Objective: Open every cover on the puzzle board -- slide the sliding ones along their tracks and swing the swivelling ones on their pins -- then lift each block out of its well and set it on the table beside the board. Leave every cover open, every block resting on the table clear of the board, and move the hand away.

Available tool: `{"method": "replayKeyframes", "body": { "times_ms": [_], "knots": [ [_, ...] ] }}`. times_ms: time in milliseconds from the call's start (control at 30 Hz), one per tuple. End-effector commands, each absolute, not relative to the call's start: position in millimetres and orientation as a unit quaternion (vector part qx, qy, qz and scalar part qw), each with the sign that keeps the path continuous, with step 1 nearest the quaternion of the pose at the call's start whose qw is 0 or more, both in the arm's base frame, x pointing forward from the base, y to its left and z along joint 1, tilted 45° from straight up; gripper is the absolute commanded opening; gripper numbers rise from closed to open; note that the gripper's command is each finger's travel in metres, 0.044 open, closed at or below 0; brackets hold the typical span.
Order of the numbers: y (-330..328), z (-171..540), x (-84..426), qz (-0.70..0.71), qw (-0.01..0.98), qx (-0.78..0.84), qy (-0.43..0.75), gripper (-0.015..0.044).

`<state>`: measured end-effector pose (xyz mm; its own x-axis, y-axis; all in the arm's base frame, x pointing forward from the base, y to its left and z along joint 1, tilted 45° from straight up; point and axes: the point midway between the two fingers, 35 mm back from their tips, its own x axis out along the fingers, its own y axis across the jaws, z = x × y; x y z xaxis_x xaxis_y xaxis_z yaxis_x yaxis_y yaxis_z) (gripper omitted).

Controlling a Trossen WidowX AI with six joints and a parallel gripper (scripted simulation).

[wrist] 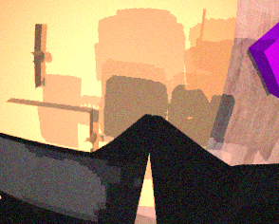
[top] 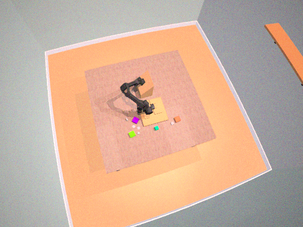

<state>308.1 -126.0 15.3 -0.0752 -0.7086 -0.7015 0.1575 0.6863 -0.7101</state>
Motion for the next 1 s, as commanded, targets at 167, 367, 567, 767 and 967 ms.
{"method": "replayKeyframes", "body": {
  "times_ms": [167, 367, 567, 767, 967],
  "knots": [
    [-133, 7, 306, -0.333, 0.644, -0.211, 0.656, 0.0000],
    [-137, 3, 306, -0.333, 0.644, -0.211, 0.656, 0.0000],
    [-141, -2, 305, -0.333, 0.644, -0.211, 0.656, 0.0000],
    [-145, -6, 304, -0.333, 0.644, -0.211, 0.656, 0.0000],
    [-149, -10, 303, -0.334, 0.644, -0.212, 0.656, 0.0000]
  ]
}}
